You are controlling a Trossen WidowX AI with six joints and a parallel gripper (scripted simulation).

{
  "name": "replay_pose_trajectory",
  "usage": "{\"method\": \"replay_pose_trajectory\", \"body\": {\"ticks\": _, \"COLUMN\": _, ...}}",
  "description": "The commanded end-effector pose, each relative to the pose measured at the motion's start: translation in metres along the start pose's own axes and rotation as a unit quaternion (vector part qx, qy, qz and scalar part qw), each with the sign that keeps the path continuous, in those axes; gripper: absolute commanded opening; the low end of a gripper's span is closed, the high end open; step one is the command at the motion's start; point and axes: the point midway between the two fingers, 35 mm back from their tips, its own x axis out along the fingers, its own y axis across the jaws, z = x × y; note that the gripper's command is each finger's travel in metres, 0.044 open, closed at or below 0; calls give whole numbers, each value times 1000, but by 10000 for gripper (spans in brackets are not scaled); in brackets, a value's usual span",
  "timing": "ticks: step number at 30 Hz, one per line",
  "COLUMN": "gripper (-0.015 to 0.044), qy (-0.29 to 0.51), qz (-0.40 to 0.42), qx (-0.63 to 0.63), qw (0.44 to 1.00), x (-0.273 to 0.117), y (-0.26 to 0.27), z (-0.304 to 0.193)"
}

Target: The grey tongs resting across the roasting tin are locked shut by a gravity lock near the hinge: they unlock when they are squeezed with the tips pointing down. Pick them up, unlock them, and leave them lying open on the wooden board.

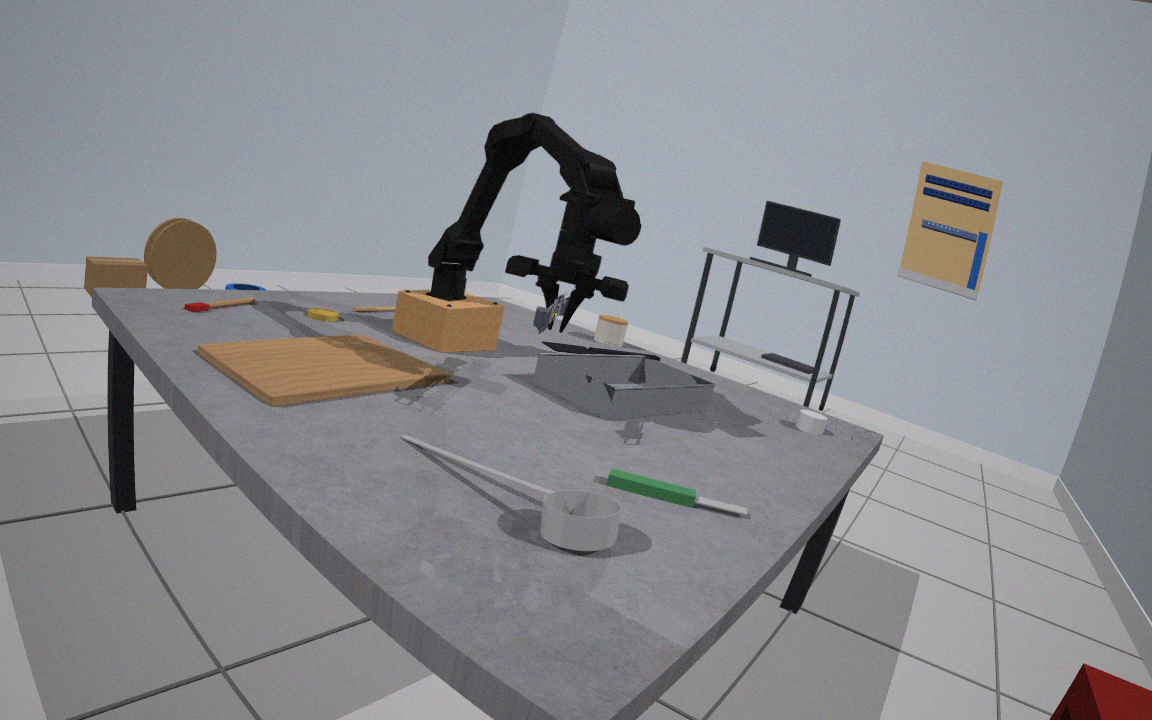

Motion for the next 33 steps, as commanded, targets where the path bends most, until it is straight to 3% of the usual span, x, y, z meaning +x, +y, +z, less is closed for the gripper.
{"method": "replay_pose_trajectory", "body": {"ticks": 1, "gripper": -150, "qy": -2, "qz": 2, "qx": 71, "qw": 997, "x": -2, "y": -4, "z": 6}}
{"method": "replay_pose_trajectory", "body": {"ticks": 16, "gripper": -150, "qy": -2, "qz": 2, "qx": 359, "qw": 933, "x": -3, "y": -24, "z": 25}}
{"method": "replay_pose_trajectory", "body": {"ticks": 33, "gripper": -150, "qy": -3, "qz": 3, "qx": 635, "qw": 772, "x": -3, "y": -46, "z": 44}}
